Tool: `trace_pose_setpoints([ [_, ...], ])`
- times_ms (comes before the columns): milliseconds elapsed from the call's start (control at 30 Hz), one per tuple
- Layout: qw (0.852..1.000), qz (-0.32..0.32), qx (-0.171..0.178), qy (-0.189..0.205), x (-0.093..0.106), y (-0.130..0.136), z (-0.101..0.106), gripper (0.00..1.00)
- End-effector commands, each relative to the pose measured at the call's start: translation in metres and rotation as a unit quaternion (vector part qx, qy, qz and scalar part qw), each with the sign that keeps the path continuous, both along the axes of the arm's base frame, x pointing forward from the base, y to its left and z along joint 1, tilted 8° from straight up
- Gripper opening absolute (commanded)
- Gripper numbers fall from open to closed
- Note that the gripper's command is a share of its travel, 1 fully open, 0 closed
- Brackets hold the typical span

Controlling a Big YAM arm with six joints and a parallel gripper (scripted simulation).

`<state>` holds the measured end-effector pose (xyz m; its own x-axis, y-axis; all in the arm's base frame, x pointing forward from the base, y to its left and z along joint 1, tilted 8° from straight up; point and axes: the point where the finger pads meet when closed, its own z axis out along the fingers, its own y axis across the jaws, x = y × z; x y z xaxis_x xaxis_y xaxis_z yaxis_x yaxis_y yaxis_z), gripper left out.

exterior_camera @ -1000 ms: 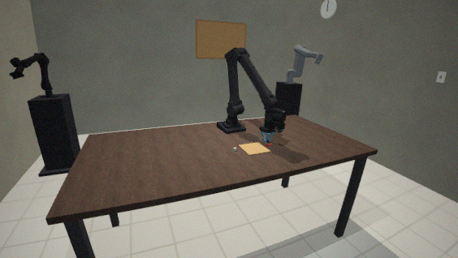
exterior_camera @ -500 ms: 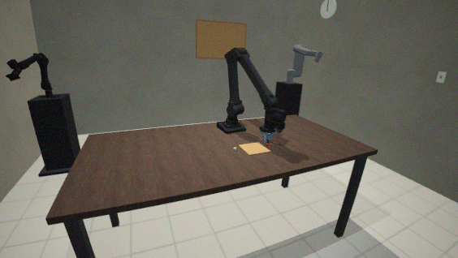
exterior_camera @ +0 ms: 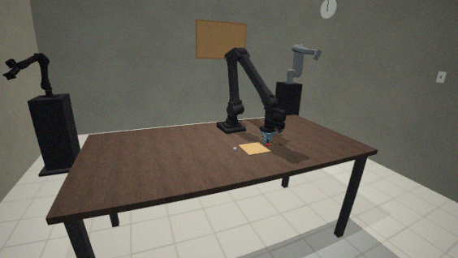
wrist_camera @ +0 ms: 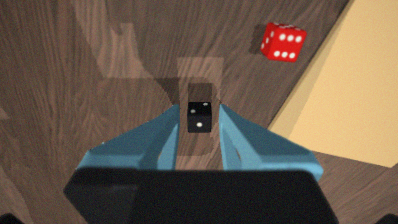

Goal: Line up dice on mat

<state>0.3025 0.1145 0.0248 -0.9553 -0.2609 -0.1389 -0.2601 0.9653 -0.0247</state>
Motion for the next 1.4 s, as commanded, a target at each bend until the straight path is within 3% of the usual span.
trace_pose_setpoints([
  [0, 1.000, 0.000, 0.001, -0.003, 0.0030, -0.0012, -0.0006, 0.30],
  [233, 1.000, 0.000, 0.001, -0.003, 0.0030, -0.0012, -0.0006, 0.30],
  [267, 1.000, 0.000, 0.001, -0.003, 0.0030, -0.0012, -0.0006, 0.11],
  [1367, 1.000, 0.000, 0.001, -0.003, 0.0030, -0.0012, -0.0006, 0.11],
])
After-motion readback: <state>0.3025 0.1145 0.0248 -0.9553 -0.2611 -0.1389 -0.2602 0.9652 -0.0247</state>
